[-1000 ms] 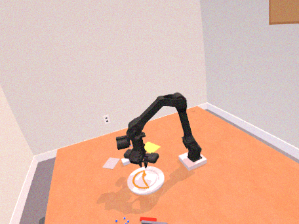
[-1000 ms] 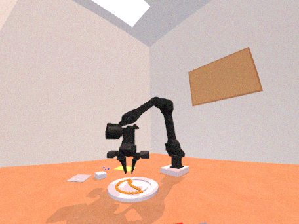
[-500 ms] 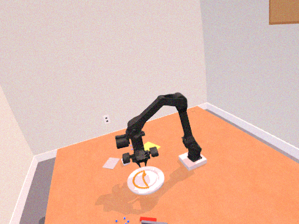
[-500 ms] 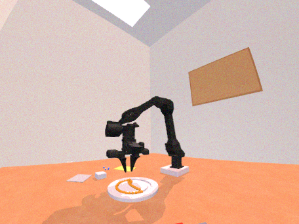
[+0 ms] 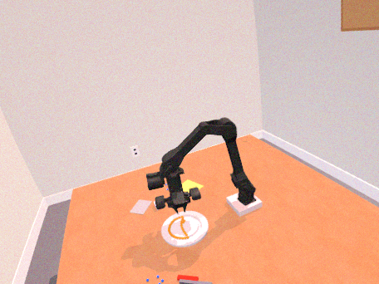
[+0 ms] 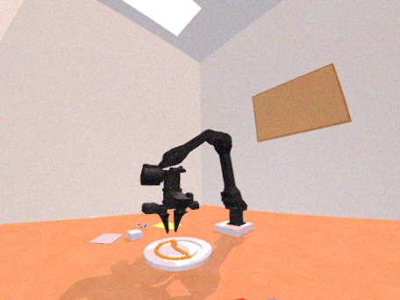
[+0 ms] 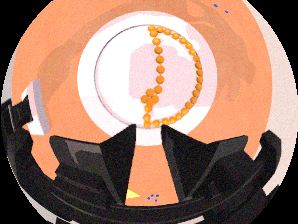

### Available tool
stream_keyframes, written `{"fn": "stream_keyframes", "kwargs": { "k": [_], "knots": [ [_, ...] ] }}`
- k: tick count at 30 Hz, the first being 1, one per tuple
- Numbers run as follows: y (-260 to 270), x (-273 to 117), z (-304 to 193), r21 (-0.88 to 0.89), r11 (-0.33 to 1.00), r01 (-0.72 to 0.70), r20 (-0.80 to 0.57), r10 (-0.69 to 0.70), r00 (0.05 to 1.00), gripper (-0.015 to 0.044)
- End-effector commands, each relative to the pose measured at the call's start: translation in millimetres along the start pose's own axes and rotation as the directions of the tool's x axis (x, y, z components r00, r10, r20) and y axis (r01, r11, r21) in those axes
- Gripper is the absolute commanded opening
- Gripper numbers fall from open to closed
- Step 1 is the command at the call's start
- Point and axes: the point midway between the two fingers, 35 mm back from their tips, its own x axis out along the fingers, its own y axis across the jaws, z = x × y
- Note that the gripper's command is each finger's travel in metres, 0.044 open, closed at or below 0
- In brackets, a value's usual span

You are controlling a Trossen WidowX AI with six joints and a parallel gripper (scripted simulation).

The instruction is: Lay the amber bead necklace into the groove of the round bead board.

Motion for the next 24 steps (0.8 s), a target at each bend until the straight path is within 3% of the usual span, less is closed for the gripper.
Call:
{"fn": "stream_keyframes", "kwargs": {
  "k": [1, 21, 24],
  "knots": [
    [-0.6, 3.5, 0.0, -0.001, 1.000, 0.002, 0.000, -0.002, 1.000, 0.0120],
    [0.7, 31.0, 0.4, -0.009, 1.000, -0.001, 0.001, 0.001, 1.000, 0.0120],
    [0.9, 28.4, 0.3, -0.003, 1.000, -0.004, 0.000, 0.004, 1.000, 0.0041]
  ]
}}
